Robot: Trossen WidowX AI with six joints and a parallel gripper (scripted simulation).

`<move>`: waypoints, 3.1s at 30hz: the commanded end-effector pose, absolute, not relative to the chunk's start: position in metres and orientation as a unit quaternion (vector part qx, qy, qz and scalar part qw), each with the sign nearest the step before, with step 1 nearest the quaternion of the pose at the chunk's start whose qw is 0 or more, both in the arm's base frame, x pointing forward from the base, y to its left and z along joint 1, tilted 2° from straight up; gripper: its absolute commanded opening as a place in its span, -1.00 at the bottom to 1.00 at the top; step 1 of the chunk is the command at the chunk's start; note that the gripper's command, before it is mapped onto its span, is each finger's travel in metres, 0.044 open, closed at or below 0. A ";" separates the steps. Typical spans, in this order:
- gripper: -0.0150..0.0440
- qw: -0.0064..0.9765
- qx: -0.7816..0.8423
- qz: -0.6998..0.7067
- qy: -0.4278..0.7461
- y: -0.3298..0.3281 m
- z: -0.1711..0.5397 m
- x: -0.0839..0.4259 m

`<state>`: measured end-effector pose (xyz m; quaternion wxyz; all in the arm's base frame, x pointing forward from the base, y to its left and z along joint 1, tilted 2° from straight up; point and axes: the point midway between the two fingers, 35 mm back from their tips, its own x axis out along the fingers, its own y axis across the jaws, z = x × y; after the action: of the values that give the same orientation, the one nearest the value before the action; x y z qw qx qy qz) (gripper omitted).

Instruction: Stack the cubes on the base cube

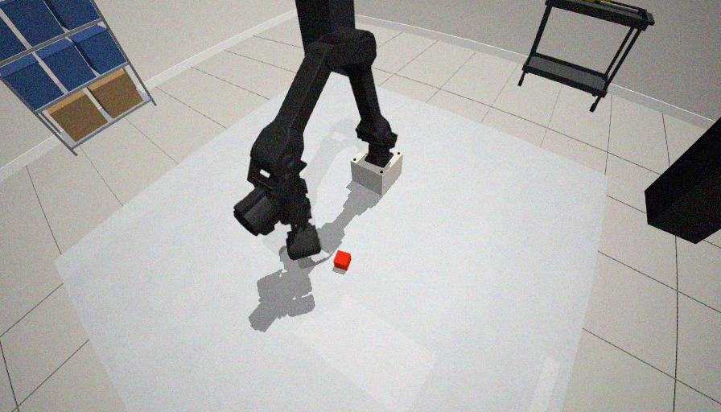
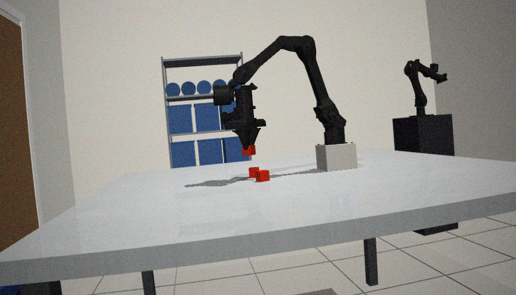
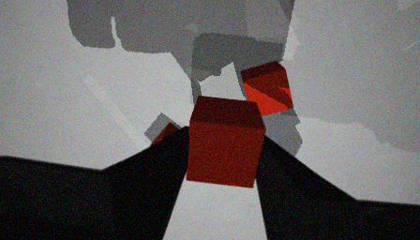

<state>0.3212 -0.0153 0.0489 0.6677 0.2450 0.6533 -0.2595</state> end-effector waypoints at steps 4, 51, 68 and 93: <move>-0.14 0.671 0.237 -0.248 0.657 0.004 0.045 0.315; -0.14 0.683 0.193 -0.203 0.674 0.075 0.002 0.285; -0.14 0.683 0.193 -0.203 0.674 0.075 0.000 0.285; 0.20 0.683 0.193 -0.203 0.674 0.075 -0.001 0.285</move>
<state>0.2856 0.0744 0.0003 0.6849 0.1915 0.6737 -0.2010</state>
